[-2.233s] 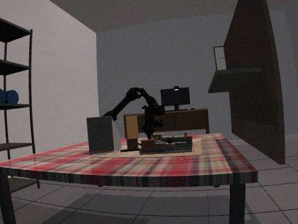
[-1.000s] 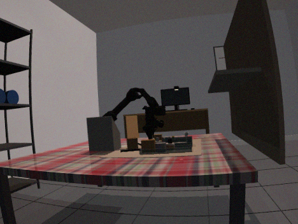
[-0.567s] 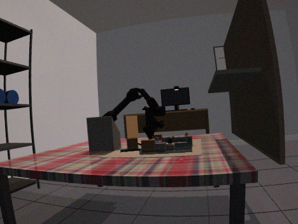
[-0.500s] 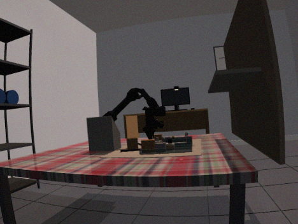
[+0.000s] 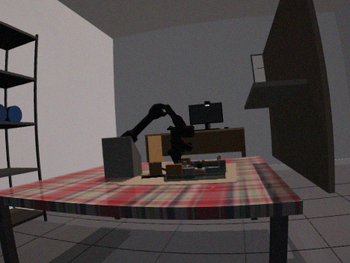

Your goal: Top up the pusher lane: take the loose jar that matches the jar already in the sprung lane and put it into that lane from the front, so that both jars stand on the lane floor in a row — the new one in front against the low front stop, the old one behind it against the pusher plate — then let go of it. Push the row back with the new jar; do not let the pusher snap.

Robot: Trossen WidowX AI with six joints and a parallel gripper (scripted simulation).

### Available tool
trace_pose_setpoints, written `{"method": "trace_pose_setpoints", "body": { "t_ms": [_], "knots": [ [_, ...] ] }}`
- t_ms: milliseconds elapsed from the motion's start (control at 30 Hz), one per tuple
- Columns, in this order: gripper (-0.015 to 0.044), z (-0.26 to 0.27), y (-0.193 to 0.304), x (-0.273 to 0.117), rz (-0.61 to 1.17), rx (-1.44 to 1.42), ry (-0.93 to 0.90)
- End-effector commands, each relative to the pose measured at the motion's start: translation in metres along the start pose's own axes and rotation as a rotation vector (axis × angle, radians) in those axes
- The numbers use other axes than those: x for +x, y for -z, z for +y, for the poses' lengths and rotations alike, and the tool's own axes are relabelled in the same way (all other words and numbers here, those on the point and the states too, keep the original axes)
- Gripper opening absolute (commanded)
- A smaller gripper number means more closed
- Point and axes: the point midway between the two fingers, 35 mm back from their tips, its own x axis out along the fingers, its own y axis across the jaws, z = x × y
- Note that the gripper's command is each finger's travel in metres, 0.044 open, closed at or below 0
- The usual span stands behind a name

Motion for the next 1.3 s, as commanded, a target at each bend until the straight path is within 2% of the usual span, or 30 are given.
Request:
{"method": "trace_pose_setpoints", "body": {
  "t_ms": [0, 1267],
  "knots": [
    [0.0000, 0.0019, -0.0040, 0.0011, -0.014, -0.007, -0.008],
    [0.0000, 0.0028, -0.0013, 0.0105, -0.014, -0.007, -0.009]
  ]
}}
